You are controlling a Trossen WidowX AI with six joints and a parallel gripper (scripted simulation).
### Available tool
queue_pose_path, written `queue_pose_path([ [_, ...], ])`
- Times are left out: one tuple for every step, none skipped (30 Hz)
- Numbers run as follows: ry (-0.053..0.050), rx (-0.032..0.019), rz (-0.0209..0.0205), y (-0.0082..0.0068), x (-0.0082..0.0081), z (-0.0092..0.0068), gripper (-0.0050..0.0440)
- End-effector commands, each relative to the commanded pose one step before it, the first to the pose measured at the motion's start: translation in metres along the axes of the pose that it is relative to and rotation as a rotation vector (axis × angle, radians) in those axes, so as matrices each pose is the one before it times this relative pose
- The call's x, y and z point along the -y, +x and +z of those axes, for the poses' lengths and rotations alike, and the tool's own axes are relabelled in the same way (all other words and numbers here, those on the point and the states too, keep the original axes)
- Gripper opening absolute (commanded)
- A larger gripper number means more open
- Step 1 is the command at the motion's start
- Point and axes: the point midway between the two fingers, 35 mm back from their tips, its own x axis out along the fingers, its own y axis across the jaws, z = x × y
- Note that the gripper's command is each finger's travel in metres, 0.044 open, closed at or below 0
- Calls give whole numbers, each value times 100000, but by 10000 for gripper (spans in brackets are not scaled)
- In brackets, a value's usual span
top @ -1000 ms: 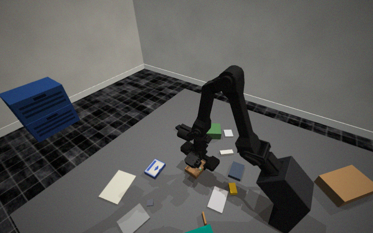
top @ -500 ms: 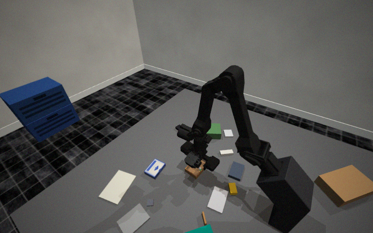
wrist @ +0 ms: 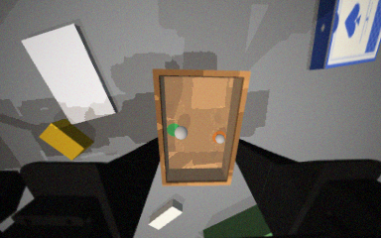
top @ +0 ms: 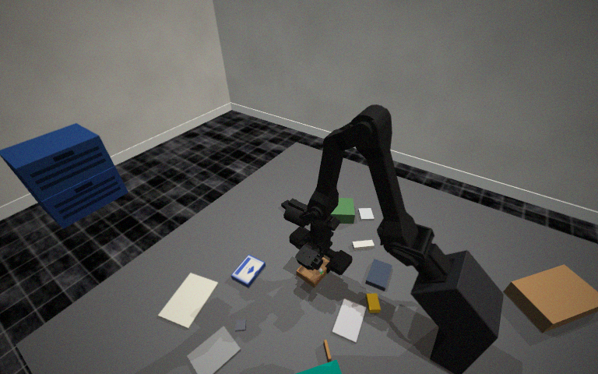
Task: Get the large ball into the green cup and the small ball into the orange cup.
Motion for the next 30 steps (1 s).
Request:
queue_pose_path([
  [-423,493,-178,-18,26,66,0],
  [0,0,0,0,0,0,0],
  [0,0,0,0,0,0,0],
  [0,0,0,0,0,0,0],
  [0,0,0,0,0,0,0],
  [0,0,0,0,0,0,0],
  [0,0,0,0,0,0,0],
  [0,0,0,0,0,0,0],
  [0,0,0,0,0,0,0],
  [0,0,0,0,0,0,0],
  [0,0,0,0,0,0,0],
  [0,0,0,0,0,0,0],
  [0,0,0,0,0,0,0],
  [0,0,0,0,0,0,0],
  [0,0,0,0,0,0,0],
  [0,0,0,0,0,0,0],
  [0,0,0,0,0,0,0],
  [0,0,0,0,0,0,0],
  [0,0,0,0,0,0,0],
  [0,0,0,0,0,0,0],
  [0,0,0,0,0,0,0],
  [0,0,0,0,0,0,0],
  [0,0,0,0,0,0,0],
  [-1,-135,136,-1,3,3,0],
  [-3,-297,297,-3,8,7,0],
  [-2,-130,129,-2,3,3,0],
  [-1,-48,47,-1,1,1,0],
  [0,0,0,0,0,0,0],
  [0,0,0,0,0,0,0],
  [0,0,0,0,0,0,0],
])
